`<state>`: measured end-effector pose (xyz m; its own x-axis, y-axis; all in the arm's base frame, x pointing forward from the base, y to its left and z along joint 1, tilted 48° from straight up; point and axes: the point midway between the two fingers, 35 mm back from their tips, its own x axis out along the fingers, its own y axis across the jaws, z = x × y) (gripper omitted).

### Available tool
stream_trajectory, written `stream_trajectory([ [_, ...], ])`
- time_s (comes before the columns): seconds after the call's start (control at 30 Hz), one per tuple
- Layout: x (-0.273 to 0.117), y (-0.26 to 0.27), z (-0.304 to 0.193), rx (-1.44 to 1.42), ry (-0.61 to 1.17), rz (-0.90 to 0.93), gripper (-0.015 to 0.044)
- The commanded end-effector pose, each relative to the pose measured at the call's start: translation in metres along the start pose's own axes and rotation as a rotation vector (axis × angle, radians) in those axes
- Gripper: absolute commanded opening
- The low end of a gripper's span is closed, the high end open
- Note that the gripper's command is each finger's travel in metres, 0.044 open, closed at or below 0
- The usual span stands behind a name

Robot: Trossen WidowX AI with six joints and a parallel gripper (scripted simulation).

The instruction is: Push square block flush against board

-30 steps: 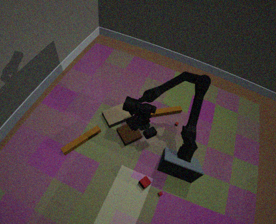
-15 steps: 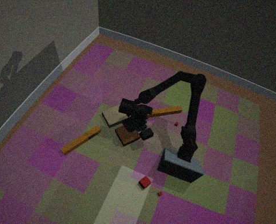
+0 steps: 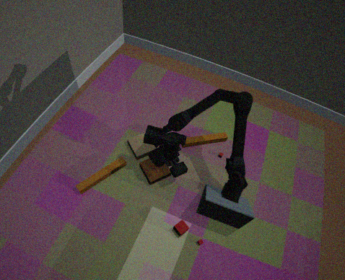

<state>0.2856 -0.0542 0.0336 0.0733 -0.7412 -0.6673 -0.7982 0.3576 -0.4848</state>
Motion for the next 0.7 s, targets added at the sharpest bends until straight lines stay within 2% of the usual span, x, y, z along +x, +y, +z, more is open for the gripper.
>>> stream_trajectory([
  [0.0, 0.000, -0.001, 0.003, 0.008, -0.004, 0.004, 0.0000],
  [0.67, 0.000, -0.001, -0.029, 0.007, -0.004, 0.004, 0.0000],
])
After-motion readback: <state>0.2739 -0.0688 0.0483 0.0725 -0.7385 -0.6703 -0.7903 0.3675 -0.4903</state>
